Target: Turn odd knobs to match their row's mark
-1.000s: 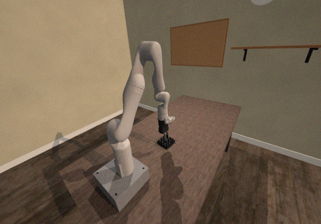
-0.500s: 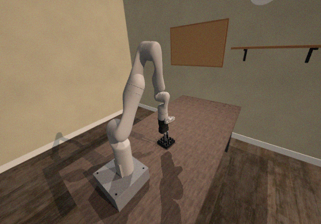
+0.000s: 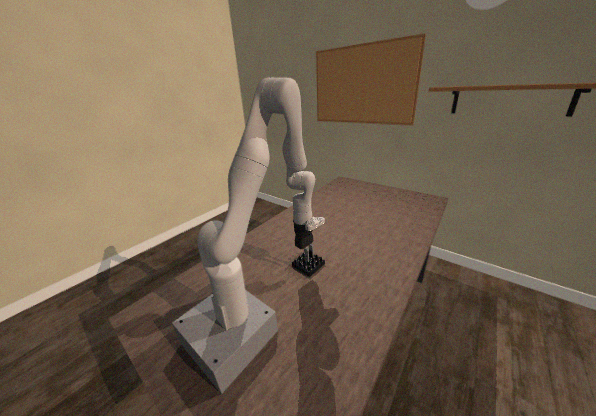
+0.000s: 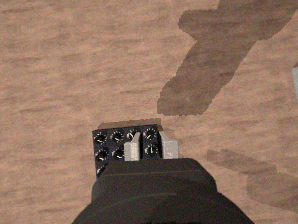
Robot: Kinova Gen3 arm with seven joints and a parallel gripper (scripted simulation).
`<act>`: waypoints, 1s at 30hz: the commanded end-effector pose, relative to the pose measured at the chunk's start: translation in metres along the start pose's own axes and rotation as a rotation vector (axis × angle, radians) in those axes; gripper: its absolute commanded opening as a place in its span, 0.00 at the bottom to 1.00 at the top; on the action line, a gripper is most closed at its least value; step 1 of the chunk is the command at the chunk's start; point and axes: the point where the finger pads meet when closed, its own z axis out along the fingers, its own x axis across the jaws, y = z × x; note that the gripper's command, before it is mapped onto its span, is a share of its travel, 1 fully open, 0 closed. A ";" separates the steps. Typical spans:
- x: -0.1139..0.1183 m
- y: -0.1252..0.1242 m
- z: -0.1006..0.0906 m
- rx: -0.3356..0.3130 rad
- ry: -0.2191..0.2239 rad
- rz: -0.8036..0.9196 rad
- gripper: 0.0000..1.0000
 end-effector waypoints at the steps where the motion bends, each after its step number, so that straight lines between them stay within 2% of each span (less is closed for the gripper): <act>1: 0.001 0.001 0.002 0.001 0.002 -0.001 0.46; 30: 0.001 0.000 0.033 0.000 0.002 -0.001 0.46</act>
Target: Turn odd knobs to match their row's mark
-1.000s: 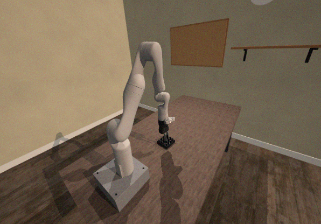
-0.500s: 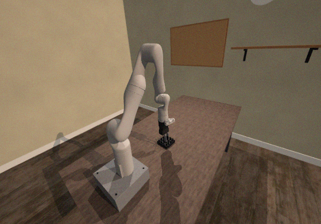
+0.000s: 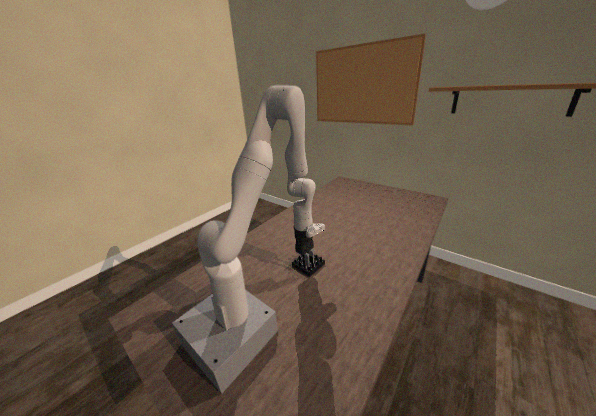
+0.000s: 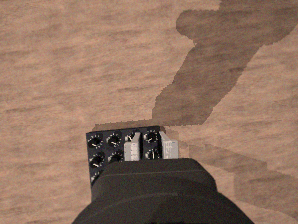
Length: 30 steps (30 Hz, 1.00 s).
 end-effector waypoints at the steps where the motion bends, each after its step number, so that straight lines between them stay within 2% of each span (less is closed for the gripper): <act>1: 0.002 0.000 0.005 0.001 0.006 -0.002 0.46; 30: 0.002 0.000 0.013 0.001 0.006 -0.002 0.46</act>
